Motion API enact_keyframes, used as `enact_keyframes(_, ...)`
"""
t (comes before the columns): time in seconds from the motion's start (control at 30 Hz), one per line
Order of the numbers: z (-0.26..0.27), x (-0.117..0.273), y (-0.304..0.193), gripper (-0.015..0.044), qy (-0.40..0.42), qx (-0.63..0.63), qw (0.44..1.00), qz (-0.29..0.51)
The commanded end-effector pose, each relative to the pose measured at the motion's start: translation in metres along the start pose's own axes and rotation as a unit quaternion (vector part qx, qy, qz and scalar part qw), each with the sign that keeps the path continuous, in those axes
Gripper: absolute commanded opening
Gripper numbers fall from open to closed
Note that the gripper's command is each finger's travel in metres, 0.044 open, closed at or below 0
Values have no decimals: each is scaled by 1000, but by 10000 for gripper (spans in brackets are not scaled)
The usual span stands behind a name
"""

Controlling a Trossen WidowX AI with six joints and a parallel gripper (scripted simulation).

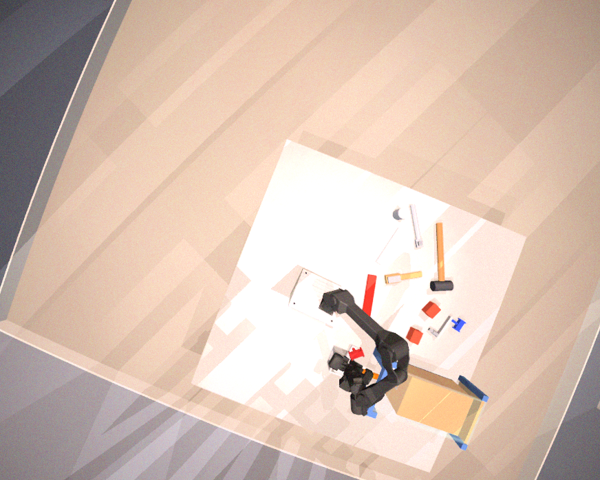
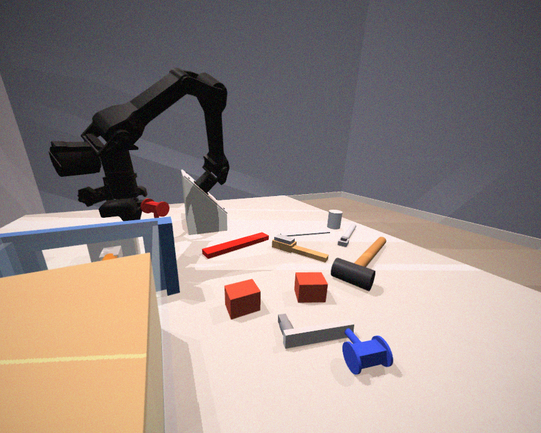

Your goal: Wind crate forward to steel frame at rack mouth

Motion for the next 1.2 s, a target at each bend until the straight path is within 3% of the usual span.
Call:
enact_keyframes(0.0, 0, -4, 0, 0, -4, -4, 1000, 2)
enact_keyframes(1.17, 2, -4, 1, 0, -3, -25, 1000, 2)
Point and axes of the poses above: the point midway between the two fingers, 35 mm back from their tips, its own x axis back along the fingers, its own z axis across the jaws, y = z × x, the point moved 4 cm from there along x, back along the fingers, and after that the axes turned 7 degrees about x, right-handed, at the moved point
